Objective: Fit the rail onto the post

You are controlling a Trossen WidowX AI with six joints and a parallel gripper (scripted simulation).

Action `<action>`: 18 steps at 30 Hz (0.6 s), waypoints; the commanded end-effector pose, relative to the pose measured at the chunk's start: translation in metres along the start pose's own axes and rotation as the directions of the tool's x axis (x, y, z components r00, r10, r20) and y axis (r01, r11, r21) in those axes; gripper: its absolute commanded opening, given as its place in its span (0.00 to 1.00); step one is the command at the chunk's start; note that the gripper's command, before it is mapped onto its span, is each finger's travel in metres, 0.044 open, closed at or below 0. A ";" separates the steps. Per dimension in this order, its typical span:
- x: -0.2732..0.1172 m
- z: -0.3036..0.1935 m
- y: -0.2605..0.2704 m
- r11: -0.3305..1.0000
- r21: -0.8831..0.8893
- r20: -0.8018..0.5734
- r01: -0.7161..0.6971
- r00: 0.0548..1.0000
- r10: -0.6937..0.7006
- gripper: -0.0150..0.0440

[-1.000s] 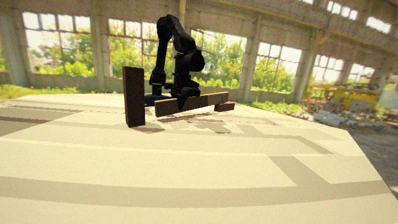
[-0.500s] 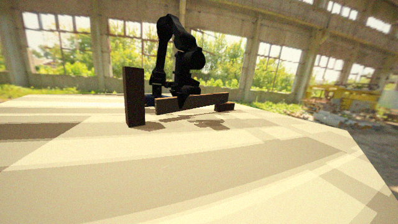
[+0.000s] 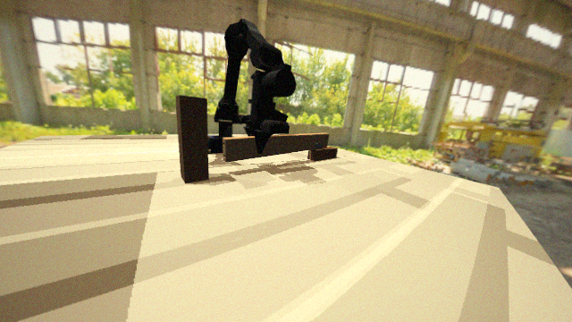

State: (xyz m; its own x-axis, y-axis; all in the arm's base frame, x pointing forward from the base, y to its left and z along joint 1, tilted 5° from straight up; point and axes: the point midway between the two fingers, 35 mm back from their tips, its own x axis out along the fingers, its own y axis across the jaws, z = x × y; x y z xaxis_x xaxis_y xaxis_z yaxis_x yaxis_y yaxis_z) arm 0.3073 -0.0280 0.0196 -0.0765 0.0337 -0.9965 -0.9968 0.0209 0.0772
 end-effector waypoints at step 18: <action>-0.020 0.001 -0.006 0.999 -0.002 0.006 0.035 0.999 -0.035 0.25</action>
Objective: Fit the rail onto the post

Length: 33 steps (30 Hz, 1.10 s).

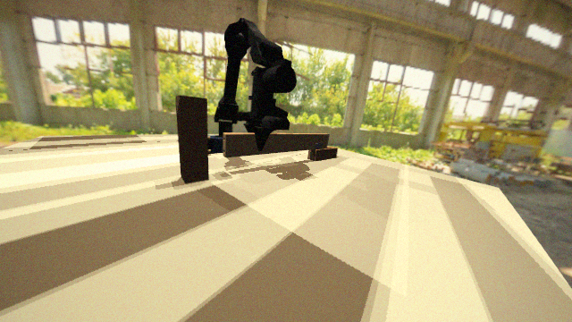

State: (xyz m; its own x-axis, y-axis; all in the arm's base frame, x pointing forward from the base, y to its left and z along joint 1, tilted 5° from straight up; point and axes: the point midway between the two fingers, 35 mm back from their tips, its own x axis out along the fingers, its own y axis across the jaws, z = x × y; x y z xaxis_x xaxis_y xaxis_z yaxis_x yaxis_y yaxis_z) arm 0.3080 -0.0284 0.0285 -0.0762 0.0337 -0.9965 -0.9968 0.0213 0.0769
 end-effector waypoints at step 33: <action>-0.006 0.001 -0.002 0.999 -0.002 0.006 0.034 0.999 -0.034 0.25</action>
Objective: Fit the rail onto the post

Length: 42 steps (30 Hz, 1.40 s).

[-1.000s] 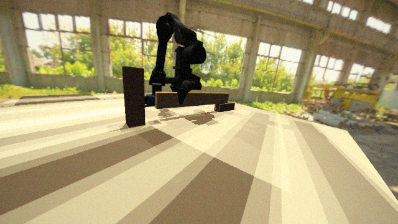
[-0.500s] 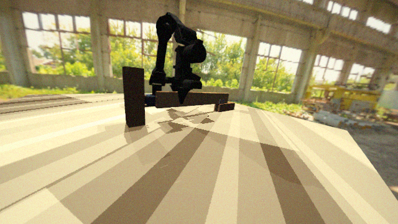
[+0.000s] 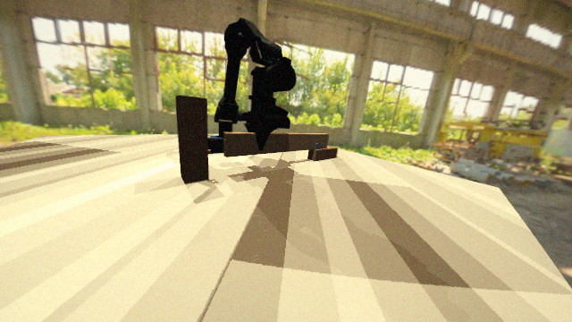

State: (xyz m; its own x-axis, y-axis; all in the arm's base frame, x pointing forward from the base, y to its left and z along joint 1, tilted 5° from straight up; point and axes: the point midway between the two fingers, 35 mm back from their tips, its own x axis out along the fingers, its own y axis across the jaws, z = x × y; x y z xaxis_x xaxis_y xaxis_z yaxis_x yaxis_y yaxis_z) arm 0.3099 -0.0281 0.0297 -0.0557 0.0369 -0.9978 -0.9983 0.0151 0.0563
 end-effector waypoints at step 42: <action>-0.005 0.000 0.003 1.000 0.005 0.002 0.014 1.000 -0.014 0.25</action>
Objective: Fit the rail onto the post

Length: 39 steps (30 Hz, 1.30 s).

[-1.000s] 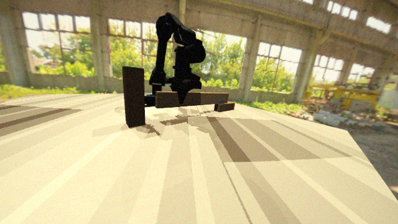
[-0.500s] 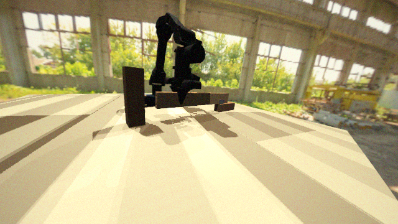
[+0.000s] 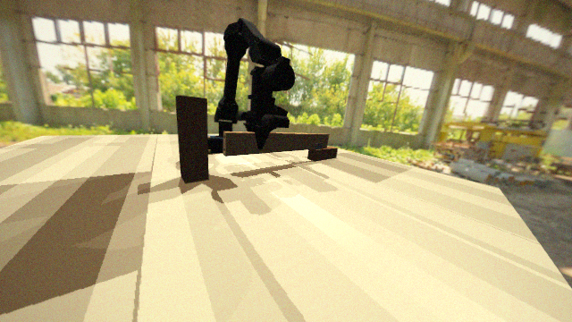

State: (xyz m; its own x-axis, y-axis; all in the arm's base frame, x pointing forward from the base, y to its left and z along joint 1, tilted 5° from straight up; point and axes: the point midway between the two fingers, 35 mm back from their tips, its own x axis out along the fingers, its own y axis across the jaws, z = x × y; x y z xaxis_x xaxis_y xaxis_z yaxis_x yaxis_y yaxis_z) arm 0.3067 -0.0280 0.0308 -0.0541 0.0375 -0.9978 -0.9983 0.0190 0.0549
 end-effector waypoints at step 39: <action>-0.003 -0.011 0.000 1.000 0.001 0.000 0.012 1.000 -0.012 0.25</action>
State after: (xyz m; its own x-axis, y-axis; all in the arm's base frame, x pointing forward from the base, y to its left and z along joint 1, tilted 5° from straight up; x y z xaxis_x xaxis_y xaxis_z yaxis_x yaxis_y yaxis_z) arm 0.3052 -0.0370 0.0295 -0.0523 0.0397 -0.9978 -0.9983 0.0228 0.0533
